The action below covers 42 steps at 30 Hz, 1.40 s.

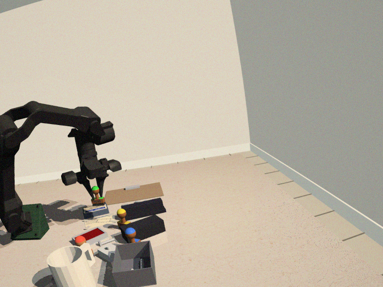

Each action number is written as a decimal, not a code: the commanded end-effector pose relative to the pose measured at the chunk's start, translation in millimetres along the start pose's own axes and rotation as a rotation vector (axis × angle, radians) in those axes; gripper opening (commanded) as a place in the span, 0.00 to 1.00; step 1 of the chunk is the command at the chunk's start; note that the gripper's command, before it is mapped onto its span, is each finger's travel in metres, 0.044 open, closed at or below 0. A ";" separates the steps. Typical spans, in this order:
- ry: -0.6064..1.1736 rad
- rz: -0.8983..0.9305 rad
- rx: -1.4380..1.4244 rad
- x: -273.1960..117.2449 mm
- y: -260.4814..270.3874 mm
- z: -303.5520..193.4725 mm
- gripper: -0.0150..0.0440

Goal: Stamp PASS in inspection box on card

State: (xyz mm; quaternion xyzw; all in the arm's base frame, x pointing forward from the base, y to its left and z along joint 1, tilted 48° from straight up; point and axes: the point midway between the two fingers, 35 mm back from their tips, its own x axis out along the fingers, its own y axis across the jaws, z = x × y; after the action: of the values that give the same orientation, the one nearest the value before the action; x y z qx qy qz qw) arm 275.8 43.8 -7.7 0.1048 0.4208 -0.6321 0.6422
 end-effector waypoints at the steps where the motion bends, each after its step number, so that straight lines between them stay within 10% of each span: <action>1: 0.003 0.008 0.006 -10.2 -0.1 0.2 0.25; 42: 0.004 0.014 0.016 -14.3 111.8 0.1 0.25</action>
State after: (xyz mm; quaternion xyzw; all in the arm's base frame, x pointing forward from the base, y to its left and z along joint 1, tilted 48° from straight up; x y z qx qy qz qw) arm 371.9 74.0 -36.0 0.1190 0.4149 -0.6306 0.6451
